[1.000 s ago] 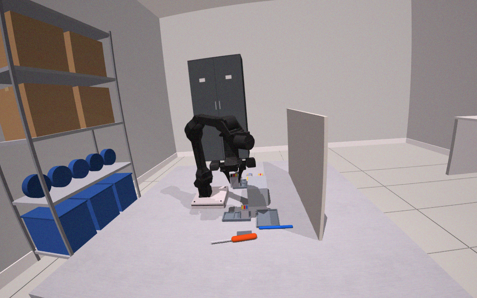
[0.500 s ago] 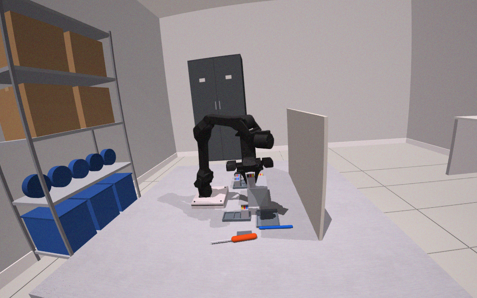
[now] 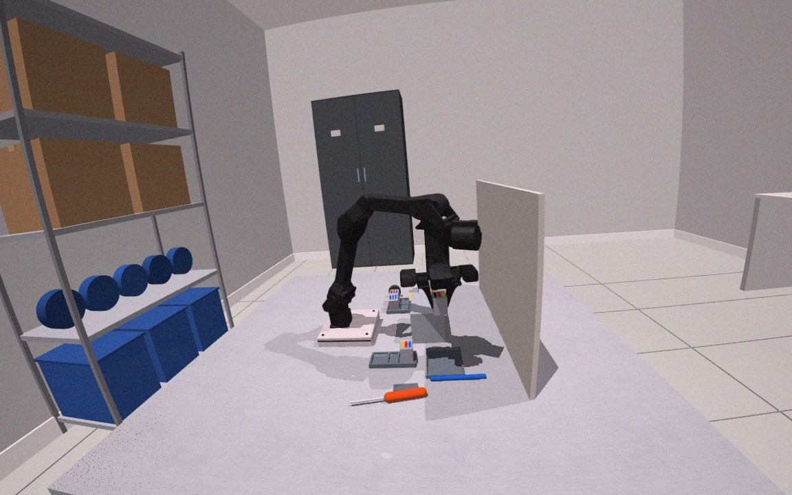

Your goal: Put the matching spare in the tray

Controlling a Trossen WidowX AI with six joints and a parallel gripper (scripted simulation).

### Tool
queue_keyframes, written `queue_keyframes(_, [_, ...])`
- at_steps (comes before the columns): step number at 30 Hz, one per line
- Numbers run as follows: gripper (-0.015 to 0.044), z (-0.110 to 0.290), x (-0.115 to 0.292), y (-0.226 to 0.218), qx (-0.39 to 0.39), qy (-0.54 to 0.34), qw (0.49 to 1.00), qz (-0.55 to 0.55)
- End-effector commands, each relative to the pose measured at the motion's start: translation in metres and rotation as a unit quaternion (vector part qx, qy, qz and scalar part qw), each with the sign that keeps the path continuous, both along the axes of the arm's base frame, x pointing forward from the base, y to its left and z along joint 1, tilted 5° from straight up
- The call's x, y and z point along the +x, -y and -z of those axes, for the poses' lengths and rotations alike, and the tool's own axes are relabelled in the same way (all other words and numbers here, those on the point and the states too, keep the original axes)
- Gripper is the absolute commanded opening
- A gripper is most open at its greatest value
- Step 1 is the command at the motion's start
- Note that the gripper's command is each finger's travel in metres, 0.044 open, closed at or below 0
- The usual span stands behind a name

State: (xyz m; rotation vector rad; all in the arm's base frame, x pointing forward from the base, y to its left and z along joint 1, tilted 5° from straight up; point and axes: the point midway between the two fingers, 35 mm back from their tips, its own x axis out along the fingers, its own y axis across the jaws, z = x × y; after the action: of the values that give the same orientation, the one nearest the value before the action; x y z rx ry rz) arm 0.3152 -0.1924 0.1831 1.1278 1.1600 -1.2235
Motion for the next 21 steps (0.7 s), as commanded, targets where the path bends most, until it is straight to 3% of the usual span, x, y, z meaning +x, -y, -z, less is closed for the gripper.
queue_keyframes(1, [0.0, -0.003, 0.005, 0.001, -0.004, 0.004, 1.0, 0.003])
queue_keyframes(21, [0.0, 0.01, 0.008, 0.004, -0.005, 0.004, 1.0, 0.003])
